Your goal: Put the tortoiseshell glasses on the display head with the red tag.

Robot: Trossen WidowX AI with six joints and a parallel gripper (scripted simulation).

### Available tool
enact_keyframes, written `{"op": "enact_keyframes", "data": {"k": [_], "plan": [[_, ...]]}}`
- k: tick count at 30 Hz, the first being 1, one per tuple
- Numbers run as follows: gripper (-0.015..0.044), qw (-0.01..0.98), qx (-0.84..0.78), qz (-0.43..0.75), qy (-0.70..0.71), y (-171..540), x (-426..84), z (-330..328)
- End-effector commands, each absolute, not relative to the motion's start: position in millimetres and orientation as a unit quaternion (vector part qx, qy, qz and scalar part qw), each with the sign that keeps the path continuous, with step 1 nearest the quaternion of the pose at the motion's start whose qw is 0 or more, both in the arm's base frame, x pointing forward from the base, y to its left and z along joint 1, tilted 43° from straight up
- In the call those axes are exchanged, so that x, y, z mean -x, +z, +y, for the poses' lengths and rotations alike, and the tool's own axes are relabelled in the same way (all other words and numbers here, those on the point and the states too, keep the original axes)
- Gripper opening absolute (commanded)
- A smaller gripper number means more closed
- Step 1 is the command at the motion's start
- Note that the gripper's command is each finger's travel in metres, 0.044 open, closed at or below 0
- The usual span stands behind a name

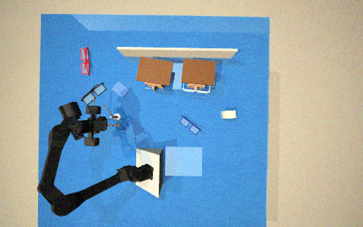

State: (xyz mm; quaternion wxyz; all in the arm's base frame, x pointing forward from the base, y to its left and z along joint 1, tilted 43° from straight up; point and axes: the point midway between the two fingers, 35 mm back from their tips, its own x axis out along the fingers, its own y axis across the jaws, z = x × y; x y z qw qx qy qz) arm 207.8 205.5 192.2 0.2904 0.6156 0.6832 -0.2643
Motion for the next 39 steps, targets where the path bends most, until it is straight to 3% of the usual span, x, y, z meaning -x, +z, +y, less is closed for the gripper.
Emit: {"op": "enact_keyframes", "data": {"k": [1, 39], "plan": [[0.0, 0.29, -0.618, 0.681, -0.266, 181, -206, 215], [0.0, 0.29, -0.618, 0.681, -0.265, 195, -188, 226]]}}
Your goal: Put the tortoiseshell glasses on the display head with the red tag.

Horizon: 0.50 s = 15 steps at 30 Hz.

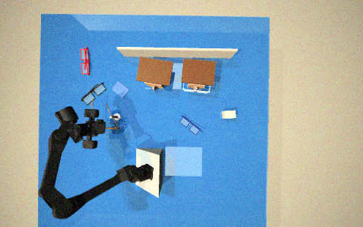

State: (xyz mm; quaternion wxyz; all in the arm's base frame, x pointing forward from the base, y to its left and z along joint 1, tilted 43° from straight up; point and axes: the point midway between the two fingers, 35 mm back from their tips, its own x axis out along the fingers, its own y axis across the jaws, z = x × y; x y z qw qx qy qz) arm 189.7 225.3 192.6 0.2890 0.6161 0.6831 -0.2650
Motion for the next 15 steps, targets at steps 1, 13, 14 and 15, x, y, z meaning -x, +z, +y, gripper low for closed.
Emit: {"op": "enact_keyframes", "data": {"k": [1, 13, 14, 15], "plan": [[0.0, 0.29, -0.618, 0.681, -0.265, 195.0, -188.0, 226.9], [0.0, 0.289, -0.618, 0.681, -0.265, 200.2, -183.1, 231.7], [0.0, 0.289, -0.618, 0.681, -0.265, 200.7, -182.7, 232.2], [0.0, 0.289, -0.618, 0.681, -0.265, 201.2, -182.4, 232.6]]}}
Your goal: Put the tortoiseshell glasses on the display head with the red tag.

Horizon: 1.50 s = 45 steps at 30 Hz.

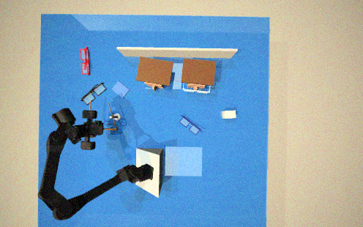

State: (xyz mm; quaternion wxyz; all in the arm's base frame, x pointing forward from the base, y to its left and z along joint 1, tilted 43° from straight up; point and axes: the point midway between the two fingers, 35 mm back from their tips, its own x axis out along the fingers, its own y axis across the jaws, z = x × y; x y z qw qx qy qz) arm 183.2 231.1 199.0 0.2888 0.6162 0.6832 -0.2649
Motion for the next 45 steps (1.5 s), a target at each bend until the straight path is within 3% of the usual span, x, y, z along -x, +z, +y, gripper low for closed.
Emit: {"op": "enact_keyframes", "data": {"k": [1, 45], "plan": [[0.0, 0.289, -0.618, 0.681, -0.265, 202, -182, 233], [0.0, 0.289, -0.618, 0.682, -0.264, 216, -174, 247]]}}
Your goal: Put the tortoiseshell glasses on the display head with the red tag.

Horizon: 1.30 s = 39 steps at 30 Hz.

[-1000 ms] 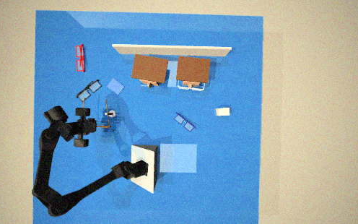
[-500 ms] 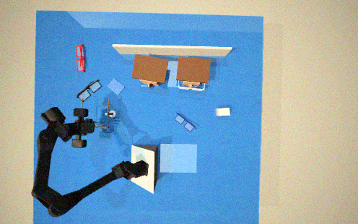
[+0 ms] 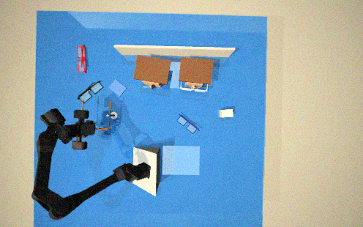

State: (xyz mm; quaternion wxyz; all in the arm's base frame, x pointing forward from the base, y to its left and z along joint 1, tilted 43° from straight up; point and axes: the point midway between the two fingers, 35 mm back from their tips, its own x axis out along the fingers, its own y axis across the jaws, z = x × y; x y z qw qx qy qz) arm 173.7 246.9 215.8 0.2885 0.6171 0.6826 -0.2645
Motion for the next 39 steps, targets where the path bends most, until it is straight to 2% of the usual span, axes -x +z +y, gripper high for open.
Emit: {"op": "enact_keyframes", "data": {"k": [1, 15, 31, 39], "plan": [[0.0, 0.289, -0.618, 0.682, -0.264, 216, -174, 247], [0.0, 0.289, -0.618, 0.681, -0.265, 213, -175, 240], [0.0, 0.29, -0.617, 0.681, -0.266, 250, -179, 197], [0.0, 0.308, -0.648, 0.626, -0.306, 249, -171, 182]]}}
